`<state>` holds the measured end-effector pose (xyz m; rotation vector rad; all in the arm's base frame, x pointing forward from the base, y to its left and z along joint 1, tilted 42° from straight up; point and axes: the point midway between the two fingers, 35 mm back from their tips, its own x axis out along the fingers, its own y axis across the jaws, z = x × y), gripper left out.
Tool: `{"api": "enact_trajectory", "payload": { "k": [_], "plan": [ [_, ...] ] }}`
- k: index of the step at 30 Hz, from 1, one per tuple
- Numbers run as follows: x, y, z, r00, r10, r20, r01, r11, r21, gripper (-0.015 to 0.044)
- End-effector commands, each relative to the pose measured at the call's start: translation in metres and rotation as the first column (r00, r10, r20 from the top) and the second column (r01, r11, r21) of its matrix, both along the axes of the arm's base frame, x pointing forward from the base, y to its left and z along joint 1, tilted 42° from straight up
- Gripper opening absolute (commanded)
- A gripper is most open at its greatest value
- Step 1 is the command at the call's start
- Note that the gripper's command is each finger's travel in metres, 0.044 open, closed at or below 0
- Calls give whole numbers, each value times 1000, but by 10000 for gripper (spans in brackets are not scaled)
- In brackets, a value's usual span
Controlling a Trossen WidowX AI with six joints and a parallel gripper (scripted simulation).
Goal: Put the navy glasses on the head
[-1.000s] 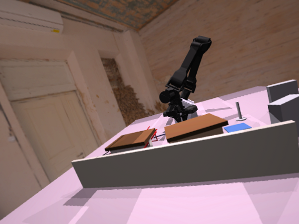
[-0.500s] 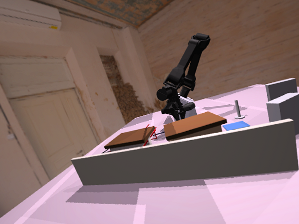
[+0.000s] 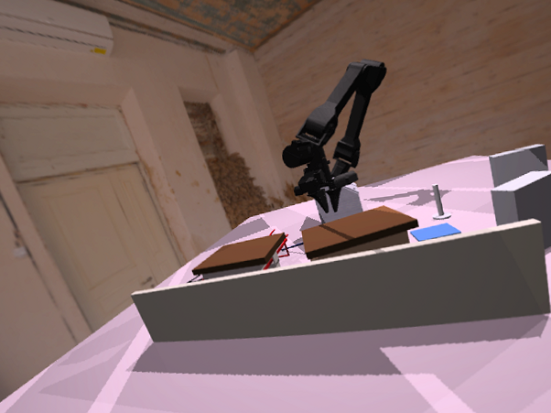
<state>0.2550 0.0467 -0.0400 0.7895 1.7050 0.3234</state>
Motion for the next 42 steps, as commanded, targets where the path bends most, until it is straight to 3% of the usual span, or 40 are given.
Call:
{"api": "enact_trajectory", "payload": {
  "k": [1, 11, 14, 42],
  "plan": [
    [-2, 1, -2, 1000, -1, -9, 1, 1000, 1, 186],
    [-1, -6, -2, 1000, -4, -16, 4, 1000, -5, 200],
    [-1, -6, -2, 1000, -4, -16, 4, 1000, -5, 140],
    [-3, 15, -28, 1000, -4, -16, 4, 1000, -6, 140]
  ]
}}
